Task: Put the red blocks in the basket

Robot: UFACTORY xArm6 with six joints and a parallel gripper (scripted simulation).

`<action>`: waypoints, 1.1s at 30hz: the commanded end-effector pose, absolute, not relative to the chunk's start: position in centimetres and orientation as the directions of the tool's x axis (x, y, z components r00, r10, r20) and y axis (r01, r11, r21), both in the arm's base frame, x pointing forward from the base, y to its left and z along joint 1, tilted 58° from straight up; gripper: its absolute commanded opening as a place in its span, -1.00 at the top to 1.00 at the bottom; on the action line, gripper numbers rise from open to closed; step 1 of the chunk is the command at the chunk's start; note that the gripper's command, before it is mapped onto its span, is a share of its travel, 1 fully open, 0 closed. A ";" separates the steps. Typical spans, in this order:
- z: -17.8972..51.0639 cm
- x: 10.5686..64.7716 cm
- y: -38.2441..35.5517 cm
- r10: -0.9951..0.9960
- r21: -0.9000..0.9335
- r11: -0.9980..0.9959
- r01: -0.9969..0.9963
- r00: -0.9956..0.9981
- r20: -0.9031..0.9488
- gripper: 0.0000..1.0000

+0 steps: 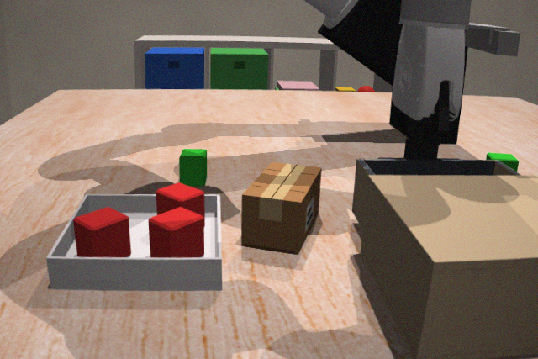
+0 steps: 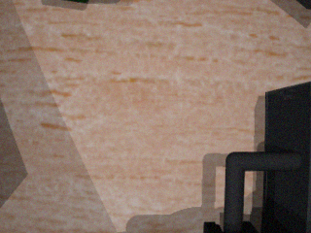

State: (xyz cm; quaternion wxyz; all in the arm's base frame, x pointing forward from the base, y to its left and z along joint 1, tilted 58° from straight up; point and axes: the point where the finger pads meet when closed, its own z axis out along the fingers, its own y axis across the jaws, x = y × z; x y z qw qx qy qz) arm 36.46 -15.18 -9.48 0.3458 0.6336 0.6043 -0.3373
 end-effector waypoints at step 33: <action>-9.5 33.9 -15.1 0.533 0.033 -0.028 0.999 0.043 -0.845 1.00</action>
